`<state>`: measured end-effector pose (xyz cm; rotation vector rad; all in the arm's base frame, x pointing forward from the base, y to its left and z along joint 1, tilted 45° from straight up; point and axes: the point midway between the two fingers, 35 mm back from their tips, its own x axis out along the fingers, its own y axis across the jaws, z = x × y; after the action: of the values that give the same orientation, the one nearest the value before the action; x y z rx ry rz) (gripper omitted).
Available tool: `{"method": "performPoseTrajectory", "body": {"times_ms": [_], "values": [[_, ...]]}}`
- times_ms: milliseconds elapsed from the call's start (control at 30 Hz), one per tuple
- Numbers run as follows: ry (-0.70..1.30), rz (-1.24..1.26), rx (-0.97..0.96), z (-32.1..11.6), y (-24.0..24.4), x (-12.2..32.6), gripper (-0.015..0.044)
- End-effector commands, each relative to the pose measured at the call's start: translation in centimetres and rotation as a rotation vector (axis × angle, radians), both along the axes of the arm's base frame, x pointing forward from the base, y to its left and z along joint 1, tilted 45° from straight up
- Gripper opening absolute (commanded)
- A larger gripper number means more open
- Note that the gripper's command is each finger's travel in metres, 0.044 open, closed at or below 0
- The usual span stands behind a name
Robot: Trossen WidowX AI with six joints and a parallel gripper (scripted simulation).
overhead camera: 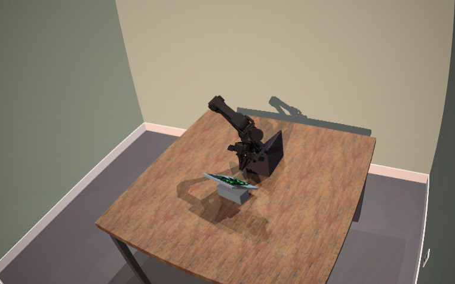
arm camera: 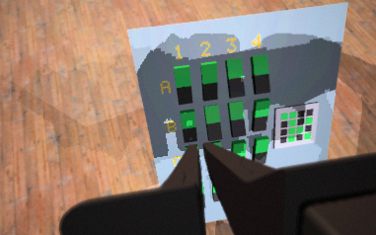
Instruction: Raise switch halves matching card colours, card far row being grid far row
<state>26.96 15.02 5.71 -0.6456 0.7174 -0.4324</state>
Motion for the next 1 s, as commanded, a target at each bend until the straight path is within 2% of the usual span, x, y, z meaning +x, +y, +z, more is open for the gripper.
{"method": "performPoseTrajectory", "body": {"times_ms": [0, 100, 967], "values": [[0.008, -0.001, -0.010, -0.9, -0.9, 1.3, 0.0000], [0.015, -0.010, -0.009, -1.6, -2.0, 2.5, 0.0000], [0.014, -0.010, -0.010, -2.7, -3.3, 4.2, 0.0000]]}}
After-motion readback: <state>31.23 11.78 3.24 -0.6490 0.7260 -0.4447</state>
